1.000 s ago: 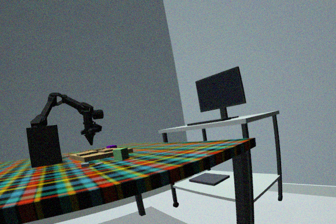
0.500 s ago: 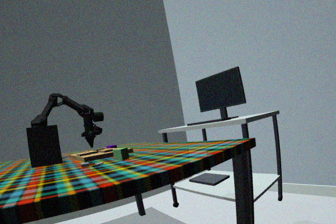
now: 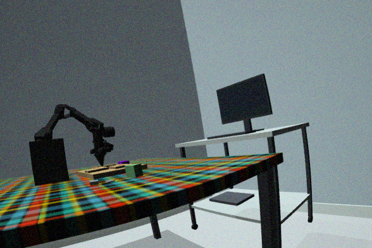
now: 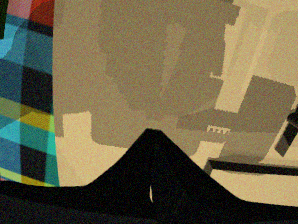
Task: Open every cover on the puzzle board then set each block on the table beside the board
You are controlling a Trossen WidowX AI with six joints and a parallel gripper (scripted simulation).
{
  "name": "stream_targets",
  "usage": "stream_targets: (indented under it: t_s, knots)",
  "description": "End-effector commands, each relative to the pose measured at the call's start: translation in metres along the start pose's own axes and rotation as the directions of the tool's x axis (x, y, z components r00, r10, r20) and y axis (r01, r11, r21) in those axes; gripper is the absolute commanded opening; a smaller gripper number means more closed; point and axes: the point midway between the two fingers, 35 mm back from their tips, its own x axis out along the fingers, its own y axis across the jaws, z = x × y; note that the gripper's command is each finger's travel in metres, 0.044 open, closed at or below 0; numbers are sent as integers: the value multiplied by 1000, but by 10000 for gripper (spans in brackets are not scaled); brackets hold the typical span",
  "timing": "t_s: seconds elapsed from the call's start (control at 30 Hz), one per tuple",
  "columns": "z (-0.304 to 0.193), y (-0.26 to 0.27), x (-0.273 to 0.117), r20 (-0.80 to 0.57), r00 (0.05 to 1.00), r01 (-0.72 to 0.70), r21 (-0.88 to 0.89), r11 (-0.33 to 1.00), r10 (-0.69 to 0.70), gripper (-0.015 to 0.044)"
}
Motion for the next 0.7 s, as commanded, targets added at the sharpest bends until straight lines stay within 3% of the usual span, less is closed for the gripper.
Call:
stream_targets:
  t_s: [0.0,0.67]
  knots:
    - [-2,0,6,-5,1000,2,5,1000,-2,0]
    - [11,0,9,-5,1000,2,5,1000,-2,0]
